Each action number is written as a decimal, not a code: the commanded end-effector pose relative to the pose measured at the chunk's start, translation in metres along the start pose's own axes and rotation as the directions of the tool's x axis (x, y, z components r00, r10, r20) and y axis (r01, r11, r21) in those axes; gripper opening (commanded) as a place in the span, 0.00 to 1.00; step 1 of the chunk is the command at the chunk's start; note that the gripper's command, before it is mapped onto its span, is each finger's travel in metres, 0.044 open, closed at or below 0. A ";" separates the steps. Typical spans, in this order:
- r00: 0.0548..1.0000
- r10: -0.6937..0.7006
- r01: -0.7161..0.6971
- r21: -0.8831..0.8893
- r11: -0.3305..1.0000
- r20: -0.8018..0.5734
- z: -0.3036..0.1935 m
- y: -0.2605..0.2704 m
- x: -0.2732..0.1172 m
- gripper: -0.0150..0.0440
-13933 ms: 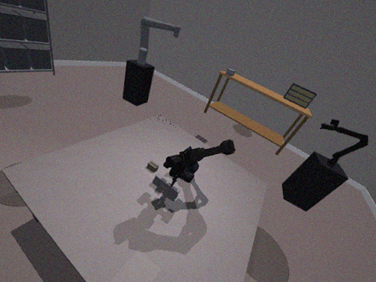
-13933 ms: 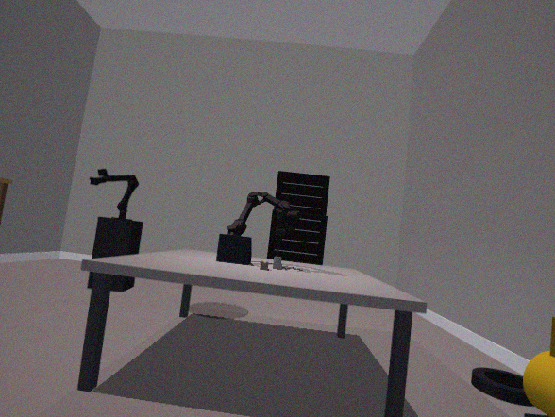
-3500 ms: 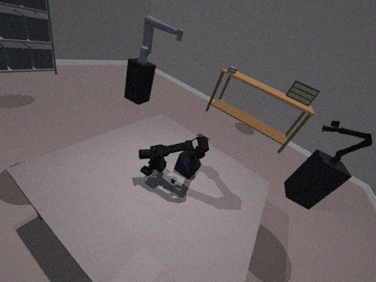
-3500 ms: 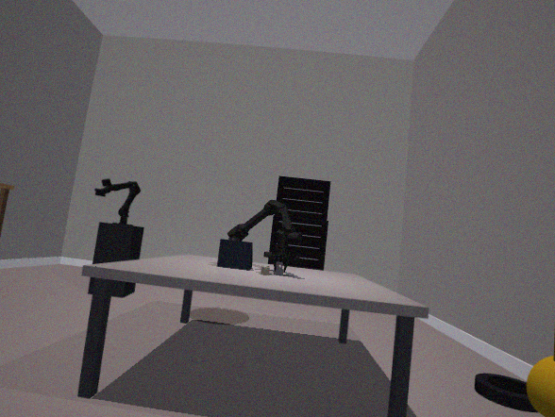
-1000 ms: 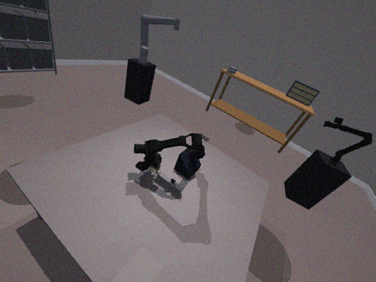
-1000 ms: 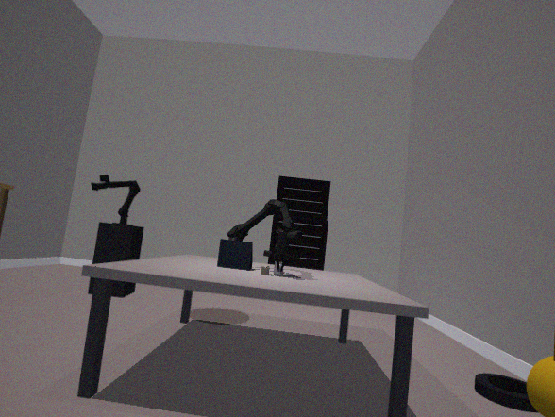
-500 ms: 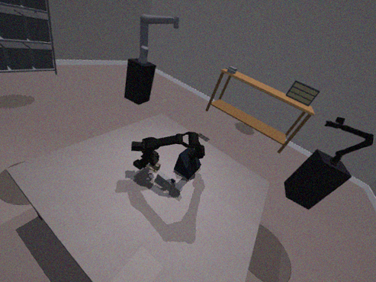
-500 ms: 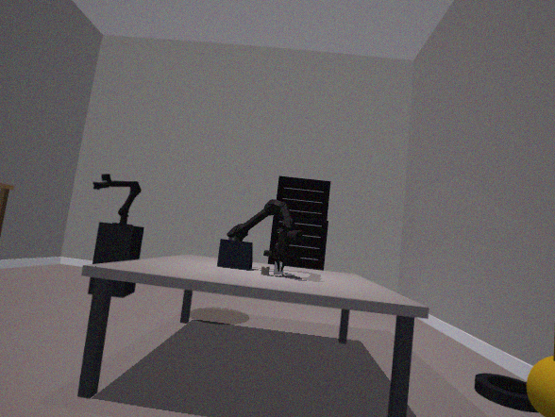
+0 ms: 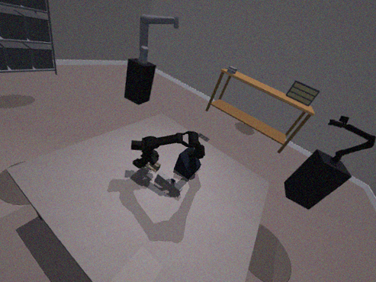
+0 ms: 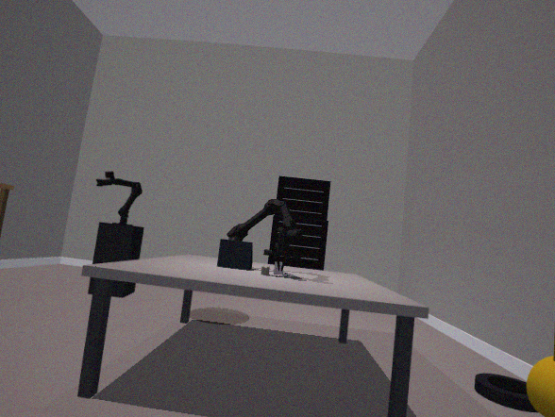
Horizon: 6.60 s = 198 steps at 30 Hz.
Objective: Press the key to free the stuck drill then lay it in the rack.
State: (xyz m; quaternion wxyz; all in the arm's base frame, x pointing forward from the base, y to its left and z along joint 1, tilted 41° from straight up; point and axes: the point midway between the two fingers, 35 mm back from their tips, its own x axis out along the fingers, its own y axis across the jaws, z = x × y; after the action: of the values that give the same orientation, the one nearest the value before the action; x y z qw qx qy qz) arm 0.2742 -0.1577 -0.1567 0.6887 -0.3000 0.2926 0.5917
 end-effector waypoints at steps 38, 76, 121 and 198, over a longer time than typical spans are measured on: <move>1.000 0.000 0.000 -0.003 1.000 -0.004 0.004 0.001 -0.017 0.25; 1.000 0.000 0.000 -0.003 1.000 -0.005 0.006 0.002 -0.029 0.25; 1.000 0.000 0.000 -0.003 1.000 -0.005 0.002 0.015 -0.036 0.25; 1.000 0.003 -0.003 -0.005 1.000 -0.008 -0.013 0.076 0.014 0.34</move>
State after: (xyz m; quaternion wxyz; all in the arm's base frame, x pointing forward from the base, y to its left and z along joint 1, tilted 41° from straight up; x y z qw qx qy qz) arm 0.1997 -0.1496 -0.1813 0.6857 -0.3039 0.2945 0.5922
